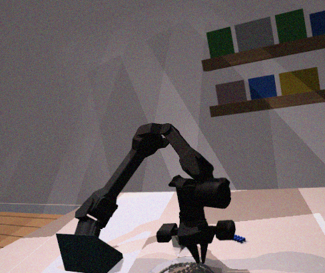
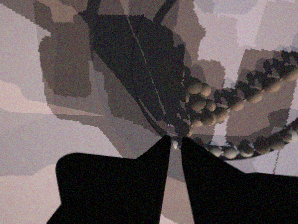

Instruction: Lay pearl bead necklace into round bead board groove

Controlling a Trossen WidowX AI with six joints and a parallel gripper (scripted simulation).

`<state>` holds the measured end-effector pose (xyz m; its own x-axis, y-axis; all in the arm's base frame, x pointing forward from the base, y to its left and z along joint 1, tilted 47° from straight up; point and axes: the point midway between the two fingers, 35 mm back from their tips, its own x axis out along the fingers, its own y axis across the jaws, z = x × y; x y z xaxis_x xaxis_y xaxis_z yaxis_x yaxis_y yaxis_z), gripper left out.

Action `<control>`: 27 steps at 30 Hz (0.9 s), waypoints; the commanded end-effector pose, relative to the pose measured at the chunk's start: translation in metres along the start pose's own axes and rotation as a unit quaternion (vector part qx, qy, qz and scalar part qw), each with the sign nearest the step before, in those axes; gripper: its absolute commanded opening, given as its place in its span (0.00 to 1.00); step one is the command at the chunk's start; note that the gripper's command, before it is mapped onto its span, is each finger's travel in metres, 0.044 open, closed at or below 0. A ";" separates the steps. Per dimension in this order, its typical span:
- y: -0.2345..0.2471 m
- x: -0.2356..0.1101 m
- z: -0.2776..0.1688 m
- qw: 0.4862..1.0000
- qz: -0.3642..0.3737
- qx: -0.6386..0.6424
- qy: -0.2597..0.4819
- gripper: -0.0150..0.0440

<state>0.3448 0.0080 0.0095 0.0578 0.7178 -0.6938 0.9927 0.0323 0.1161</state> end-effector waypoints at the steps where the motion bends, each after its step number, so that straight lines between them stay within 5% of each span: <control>1: 0.000 0.000 0.000 1.000 0.000 0.000 0.000 0.43; 14: -0.001 -0.002 0.000 1.000 -0.001 0.004 0.001 1.00; 27: -0.001 -0.004 0.000 1.000 -0.001 0.003 0.001 1.00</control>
<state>0.3436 0.0052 0.0120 0.0560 0.7199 -0.6919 0.9939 0.0254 0.1069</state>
